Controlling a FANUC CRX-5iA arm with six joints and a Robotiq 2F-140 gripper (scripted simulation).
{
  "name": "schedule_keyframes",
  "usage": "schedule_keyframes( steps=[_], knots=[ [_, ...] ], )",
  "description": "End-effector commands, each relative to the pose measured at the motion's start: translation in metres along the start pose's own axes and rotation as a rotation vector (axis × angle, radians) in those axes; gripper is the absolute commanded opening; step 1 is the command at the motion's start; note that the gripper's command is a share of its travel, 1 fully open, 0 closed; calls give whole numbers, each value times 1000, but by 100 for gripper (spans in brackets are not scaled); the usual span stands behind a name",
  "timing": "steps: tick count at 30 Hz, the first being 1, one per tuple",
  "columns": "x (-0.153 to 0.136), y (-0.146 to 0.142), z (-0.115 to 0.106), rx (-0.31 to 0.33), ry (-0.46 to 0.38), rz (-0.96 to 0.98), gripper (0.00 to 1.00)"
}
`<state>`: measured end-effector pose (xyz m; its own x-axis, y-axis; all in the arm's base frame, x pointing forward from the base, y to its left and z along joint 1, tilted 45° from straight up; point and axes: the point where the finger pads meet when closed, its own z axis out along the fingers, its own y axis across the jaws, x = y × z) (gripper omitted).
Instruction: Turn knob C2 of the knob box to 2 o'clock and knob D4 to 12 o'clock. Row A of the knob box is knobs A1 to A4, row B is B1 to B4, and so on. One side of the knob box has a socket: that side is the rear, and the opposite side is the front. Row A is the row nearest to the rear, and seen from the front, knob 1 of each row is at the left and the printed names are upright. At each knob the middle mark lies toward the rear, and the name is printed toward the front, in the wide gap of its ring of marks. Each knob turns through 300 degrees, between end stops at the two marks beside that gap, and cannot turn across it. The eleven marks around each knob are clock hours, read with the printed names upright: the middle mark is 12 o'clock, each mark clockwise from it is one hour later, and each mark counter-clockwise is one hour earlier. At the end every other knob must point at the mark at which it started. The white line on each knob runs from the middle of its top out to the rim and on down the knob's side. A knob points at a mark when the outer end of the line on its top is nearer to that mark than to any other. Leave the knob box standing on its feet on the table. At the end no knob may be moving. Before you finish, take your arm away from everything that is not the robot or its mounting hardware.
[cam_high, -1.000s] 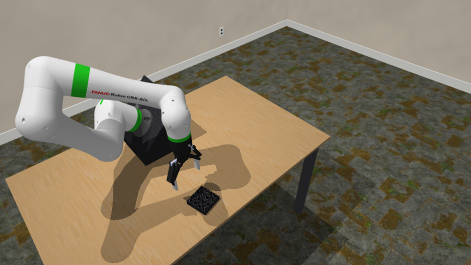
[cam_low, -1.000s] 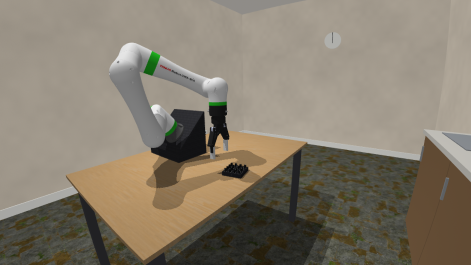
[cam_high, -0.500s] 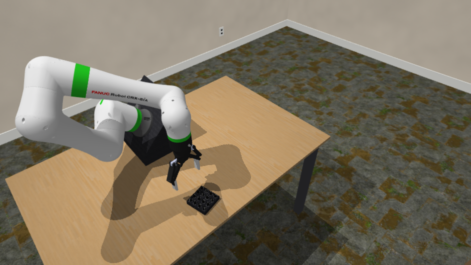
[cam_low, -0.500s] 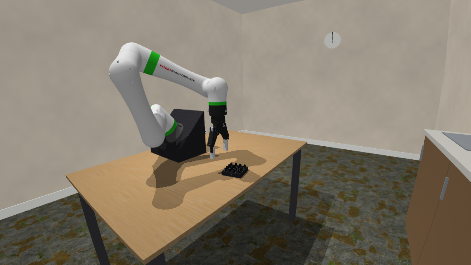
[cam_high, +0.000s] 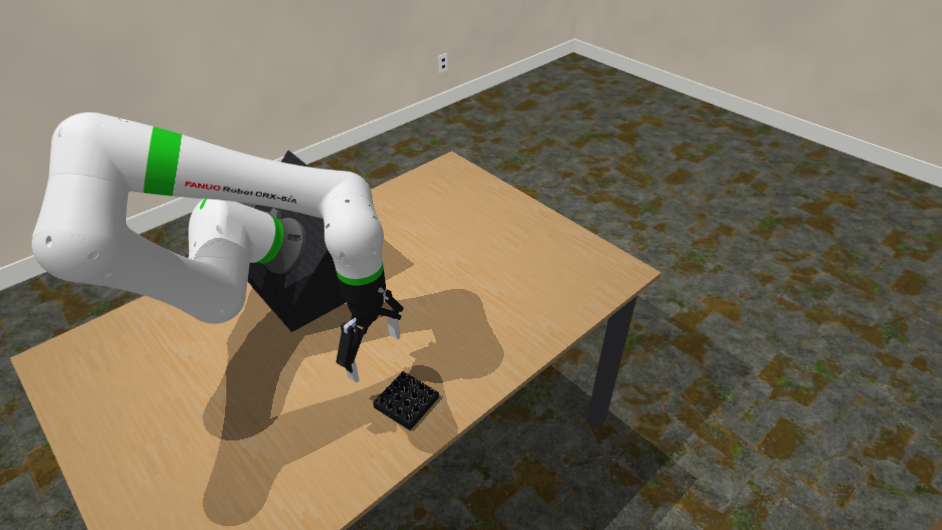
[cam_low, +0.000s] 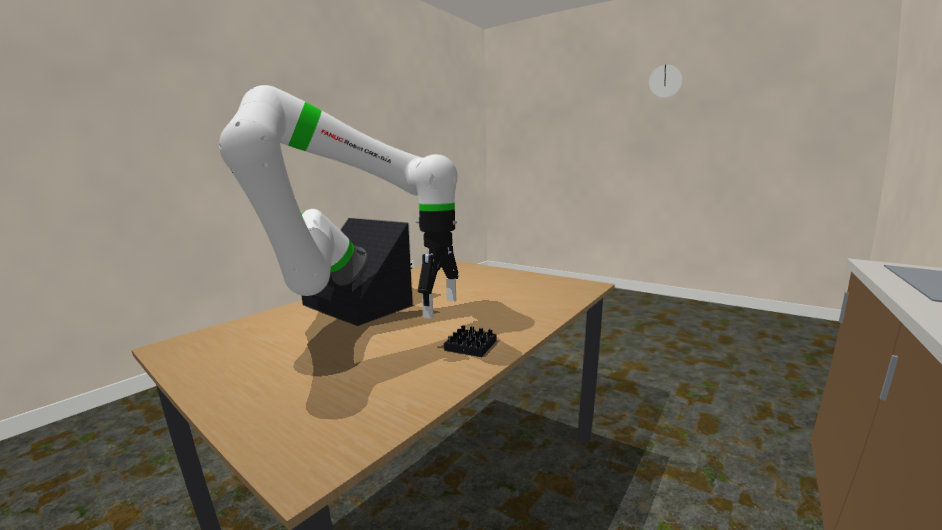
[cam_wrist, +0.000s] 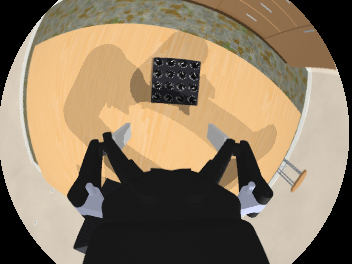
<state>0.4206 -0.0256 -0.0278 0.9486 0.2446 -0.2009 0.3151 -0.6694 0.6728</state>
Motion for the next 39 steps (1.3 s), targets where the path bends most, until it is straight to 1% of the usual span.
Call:
schedule_keyframes(
  steps=[1,11,13,14,28,30,31,39],
  knots=[
    [11,0,-3,1,0,-151,100],
    [34,-1,-8,1,1,-476,100],
    [34,-1,-8,1,1,-476,100],
    [40,-1,-10,1,1,-571,100],
    [71,-1,-15,1,1,-1011,100],
    [71,-1,-15,1,1,-1011,100],
    [77,-1,-16,1,1,-1100,100],
    [94,0,-18,0,1,-1350,100]
  ],
)
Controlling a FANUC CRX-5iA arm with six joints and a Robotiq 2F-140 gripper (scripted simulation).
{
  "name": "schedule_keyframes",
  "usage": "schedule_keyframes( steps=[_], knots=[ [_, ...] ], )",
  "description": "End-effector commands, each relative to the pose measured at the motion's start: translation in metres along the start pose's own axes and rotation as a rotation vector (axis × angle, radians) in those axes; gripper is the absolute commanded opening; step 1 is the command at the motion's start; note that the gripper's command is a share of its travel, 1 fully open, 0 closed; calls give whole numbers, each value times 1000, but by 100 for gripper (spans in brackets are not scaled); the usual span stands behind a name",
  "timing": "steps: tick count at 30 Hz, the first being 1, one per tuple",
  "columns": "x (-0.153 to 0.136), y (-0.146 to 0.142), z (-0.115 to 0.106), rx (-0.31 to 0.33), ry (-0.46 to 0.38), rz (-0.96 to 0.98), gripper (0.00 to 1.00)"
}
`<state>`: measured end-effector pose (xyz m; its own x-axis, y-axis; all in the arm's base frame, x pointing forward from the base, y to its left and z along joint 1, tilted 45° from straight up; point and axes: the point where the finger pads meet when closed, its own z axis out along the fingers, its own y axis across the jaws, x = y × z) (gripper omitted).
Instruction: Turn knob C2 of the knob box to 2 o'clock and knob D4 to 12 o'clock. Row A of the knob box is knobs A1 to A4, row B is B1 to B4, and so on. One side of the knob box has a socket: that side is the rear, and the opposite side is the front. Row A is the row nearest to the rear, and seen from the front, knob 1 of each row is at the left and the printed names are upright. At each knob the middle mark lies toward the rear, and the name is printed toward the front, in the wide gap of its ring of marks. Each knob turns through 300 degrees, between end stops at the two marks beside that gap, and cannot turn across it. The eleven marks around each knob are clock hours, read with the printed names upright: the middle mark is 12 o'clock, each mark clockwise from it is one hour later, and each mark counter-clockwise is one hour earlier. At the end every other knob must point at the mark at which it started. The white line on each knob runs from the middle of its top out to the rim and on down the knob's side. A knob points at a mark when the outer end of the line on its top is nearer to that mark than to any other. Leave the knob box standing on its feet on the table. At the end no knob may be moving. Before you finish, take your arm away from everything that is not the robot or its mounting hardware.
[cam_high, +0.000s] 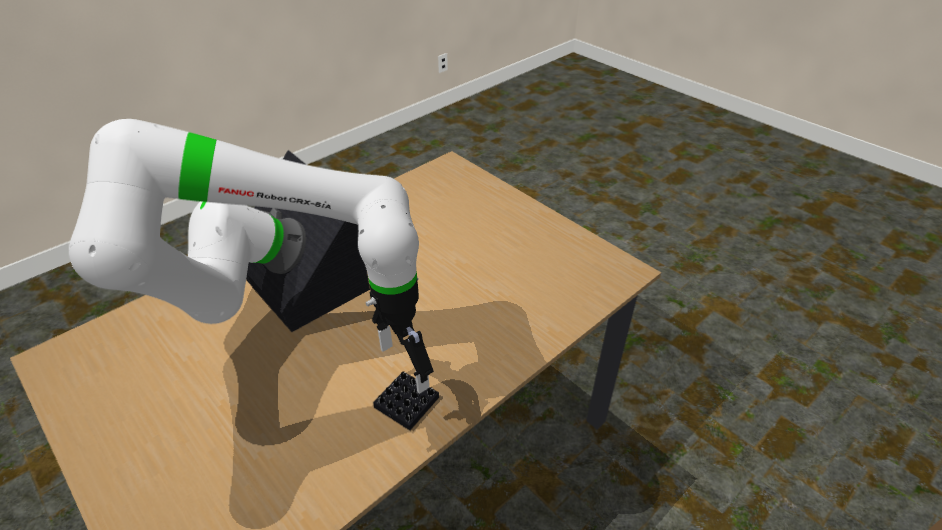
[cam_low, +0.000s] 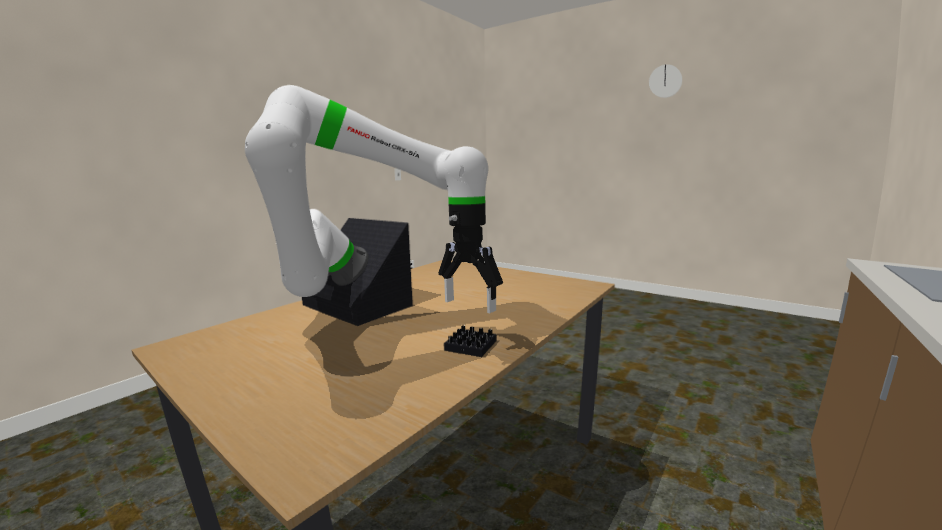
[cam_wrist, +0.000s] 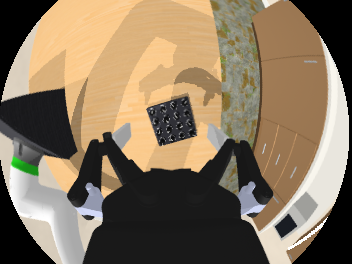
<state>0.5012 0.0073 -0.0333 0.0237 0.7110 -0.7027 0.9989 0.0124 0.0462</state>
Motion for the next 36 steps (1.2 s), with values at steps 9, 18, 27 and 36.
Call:
schedule_keyframes(
  steps=[9,18,27,36],
  knots=[
    [6,19,-2,11,5,-299,100],
    [6,19,-2,11,5,-303,12],
    [6,19,-2,11,5,-303,12],
    [6,19,-2,11,5,-303,12]
  ],
)
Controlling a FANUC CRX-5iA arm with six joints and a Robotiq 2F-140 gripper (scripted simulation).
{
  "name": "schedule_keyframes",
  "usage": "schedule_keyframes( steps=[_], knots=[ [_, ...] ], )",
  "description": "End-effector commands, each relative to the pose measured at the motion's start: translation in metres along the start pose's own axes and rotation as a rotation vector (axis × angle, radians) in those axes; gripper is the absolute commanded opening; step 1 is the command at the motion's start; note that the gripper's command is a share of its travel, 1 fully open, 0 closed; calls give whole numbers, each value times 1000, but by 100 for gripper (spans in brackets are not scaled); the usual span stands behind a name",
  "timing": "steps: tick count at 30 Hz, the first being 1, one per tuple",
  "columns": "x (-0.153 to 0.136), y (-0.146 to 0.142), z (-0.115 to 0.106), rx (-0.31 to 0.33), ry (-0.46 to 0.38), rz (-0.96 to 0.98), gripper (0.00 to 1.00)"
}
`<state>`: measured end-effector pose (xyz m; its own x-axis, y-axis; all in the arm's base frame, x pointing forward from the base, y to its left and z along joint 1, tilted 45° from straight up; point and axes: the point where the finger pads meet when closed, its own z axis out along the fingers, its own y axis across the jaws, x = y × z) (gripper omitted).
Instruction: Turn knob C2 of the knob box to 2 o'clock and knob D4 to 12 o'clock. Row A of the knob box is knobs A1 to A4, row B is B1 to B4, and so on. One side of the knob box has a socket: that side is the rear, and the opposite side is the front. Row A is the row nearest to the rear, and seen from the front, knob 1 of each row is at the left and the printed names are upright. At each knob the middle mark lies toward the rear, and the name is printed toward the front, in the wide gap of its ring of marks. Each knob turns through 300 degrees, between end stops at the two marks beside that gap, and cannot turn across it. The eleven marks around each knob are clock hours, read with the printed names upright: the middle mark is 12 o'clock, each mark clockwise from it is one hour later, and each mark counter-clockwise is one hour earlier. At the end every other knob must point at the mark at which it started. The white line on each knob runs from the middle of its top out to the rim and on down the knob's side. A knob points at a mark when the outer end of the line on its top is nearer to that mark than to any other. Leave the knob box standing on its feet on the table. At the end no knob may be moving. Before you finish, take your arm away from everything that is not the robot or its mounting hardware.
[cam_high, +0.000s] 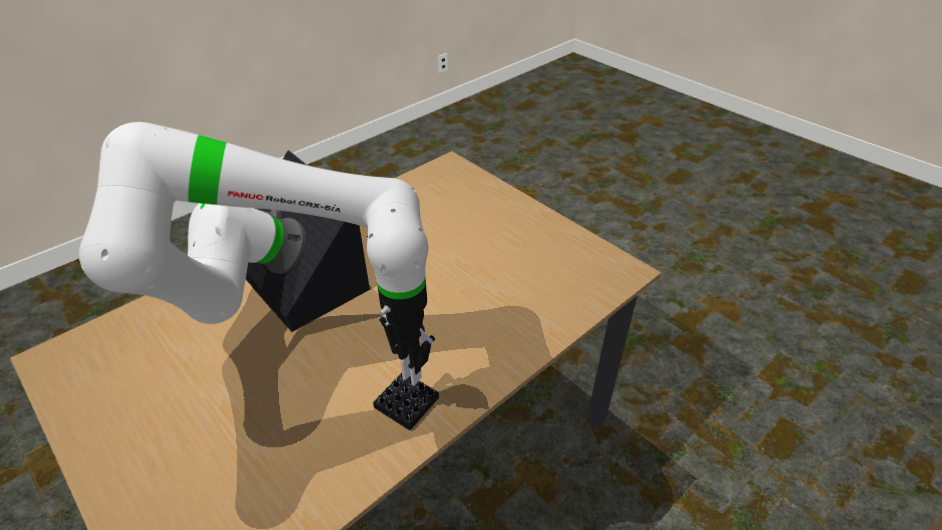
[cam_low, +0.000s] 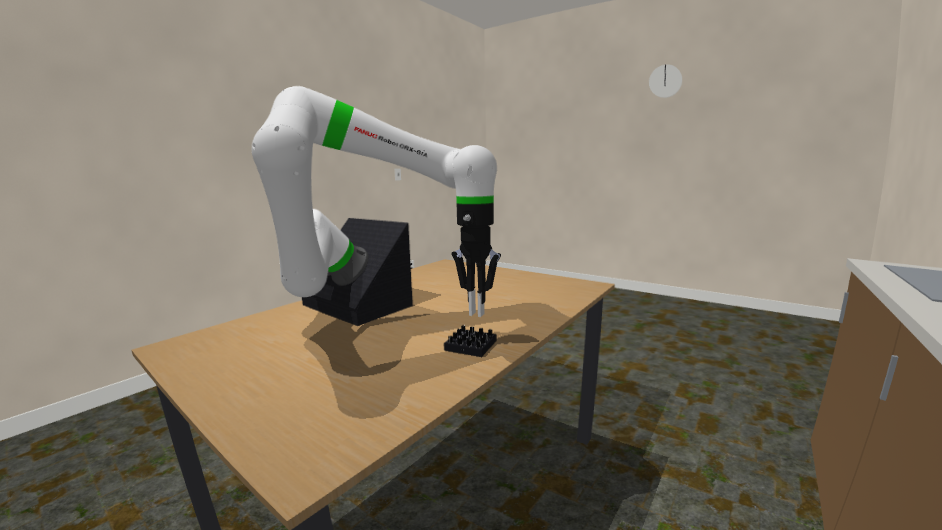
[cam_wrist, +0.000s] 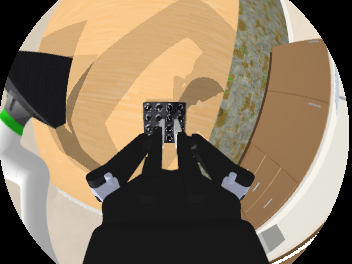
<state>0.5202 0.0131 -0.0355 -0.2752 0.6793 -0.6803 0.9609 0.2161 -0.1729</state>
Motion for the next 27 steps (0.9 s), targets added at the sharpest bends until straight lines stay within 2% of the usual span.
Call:
schedule_keyframes(
  steps=[1,27],
  knots=[
    [0,0,0,0,0,0,12],
    [0,0,5,0,0,0,12]
  ],
)
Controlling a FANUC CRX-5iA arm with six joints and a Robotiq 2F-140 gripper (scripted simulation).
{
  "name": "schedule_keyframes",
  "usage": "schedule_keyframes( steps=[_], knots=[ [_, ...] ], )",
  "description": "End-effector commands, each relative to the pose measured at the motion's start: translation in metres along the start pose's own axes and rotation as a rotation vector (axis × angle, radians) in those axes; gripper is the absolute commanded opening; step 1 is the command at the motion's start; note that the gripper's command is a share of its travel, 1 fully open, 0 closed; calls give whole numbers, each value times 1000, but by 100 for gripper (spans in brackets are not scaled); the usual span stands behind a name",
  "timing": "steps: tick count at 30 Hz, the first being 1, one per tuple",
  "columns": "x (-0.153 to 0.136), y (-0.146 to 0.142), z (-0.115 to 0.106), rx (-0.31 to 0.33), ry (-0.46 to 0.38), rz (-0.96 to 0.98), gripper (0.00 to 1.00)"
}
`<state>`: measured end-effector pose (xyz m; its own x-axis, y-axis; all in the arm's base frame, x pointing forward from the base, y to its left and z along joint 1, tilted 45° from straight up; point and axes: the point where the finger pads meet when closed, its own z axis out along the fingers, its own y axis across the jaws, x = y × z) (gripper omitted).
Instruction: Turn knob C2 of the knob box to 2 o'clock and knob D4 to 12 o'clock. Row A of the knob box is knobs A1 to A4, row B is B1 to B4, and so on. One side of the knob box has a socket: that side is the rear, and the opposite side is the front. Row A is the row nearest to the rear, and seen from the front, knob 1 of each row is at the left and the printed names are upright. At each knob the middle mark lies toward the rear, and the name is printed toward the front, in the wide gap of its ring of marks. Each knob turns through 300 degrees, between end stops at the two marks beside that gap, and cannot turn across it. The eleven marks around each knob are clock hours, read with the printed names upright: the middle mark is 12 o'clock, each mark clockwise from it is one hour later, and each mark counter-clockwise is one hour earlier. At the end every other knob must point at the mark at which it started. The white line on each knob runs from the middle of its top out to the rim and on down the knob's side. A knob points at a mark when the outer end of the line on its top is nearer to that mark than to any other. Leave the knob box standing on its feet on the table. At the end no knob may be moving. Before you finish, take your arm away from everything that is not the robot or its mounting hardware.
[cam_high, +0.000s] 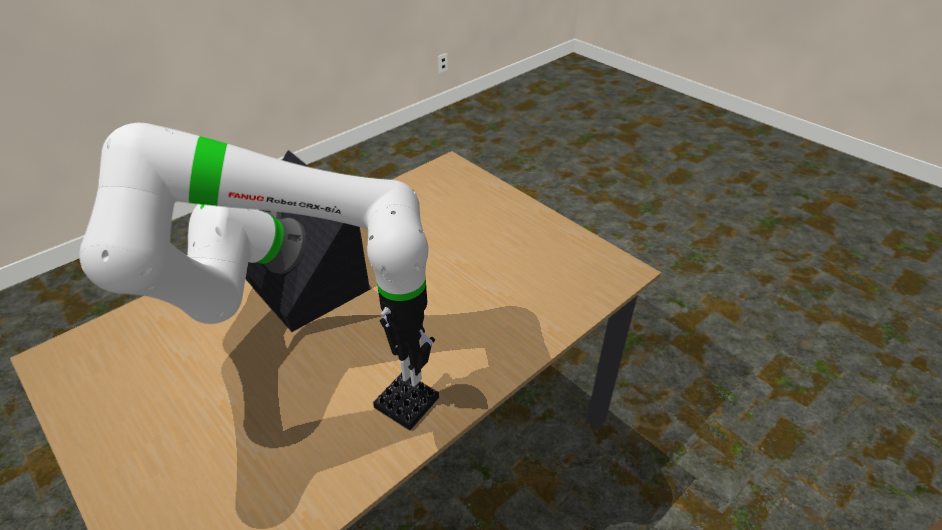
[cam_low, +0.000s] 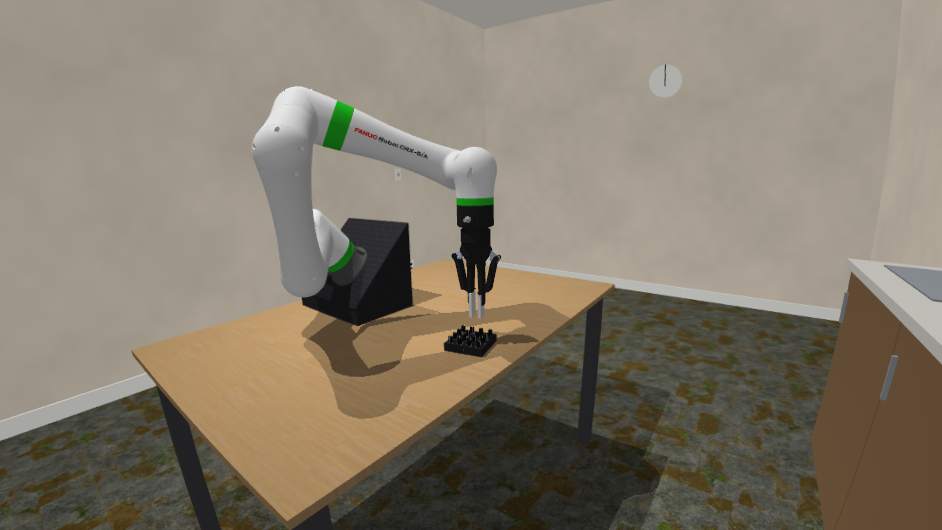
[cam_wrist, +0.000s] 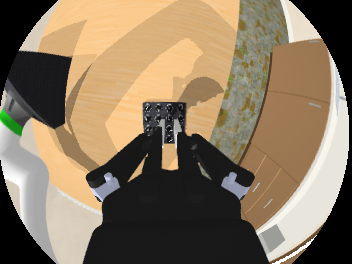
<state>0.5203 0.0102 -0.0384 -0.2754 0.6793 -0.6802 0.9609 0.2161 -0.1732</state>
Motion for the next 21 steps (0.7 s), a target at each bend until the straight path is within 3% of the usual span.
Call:
schedule_keyframes(
  steps=[1,21],
  knots=[
    [0,0,2,0,0,0,12],
    [0,0,24,0,0,0,12]
  ],
)
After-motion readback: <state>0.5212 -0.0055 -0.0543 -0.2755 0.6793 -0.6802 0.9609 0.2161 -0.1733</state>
